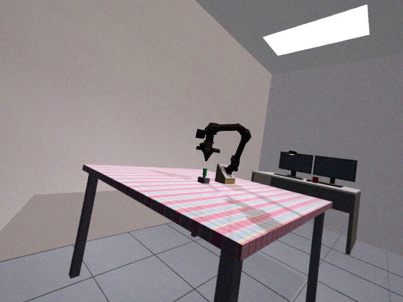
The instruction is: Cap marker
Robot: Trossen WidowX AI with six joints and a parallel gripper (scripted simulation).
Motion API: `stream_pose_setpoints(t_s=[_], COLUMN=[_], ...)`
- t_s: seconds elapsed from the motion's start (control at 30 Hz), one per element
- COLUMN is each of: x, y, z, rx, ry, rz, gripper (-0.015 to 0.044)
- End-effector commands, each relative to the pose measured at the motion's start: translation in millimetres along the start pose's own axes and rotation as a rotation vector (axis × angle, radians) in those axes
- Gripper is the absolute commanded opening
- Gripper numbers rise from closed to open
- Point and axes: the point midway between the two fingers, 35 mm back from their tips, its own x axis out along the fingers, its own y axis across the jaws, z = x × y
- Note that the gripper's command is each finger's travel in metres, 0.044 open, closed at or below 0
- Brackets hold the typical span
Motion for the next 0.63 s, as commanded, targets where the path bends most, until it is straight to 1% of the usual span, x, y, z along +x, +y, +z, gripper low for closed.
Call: stream_pose_setpoints(t_s=[0.0,0.13,0.6], x=[-36.3,-38.4,-38.4], y=[-0.8,-0.7,-0.7], z=[-3.5,-3.8,-3.8], rx=[0.002,0.002,0.002], ry=[0.0,0.0,0.0], rz=[-0.004,-0.003,-0.003], gripper=[0.0,0.0,0.0368])
